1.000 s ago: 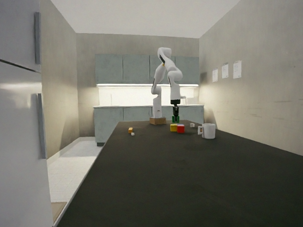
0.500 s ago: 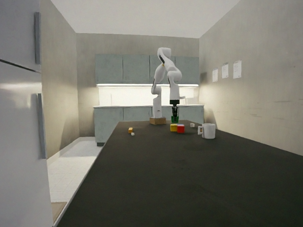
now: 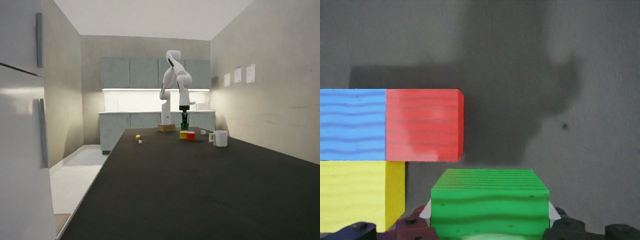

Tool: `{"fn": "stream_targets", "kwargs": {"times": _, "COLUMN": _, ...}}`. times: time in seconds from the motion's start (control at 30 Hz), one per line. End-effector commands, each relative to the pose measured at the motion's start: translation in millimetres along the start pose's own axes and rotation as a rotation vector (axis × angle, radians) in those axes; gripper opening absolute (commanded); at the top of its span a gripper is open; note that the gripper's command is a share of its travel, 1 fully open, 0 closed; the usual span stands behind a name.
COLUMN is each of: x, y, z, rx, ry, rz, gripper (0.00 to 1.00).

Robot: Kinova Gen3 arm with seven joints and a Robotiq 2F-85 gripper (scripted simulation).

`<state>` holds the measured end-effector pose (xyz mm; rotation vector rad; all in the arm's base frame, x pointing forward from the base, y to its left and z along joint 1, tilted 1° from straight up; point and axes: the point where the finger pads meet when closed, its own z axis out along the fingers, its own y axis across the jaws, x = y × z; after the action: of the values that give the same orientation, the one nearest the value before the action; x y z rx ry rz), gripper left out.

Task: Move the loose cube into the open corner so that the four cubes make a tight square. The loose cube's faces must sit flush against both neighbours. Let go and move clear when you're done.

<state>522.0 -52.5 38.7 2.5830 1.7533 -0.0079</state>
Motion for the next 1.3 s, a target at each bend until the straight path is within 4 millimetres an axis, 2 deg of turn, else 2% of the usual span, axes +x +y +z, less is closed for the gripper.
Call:
{"fn": "stream_targets", "kwargs": {"times": 0.0, "x": -3.4, "y": -0.7, "z": 0.1, "rx": 0.005, "ry": -0.006, "rz": -0.006, "gripper": 0.10}}
{"fn": "stream_targets", "kwargs": {"times": 1.27, "x": -2.8, "y": 1.6, "z": 3.4, "rx": -0.003, "ry": -0.004, "rz": -0.006, "gripper": 0.10}}
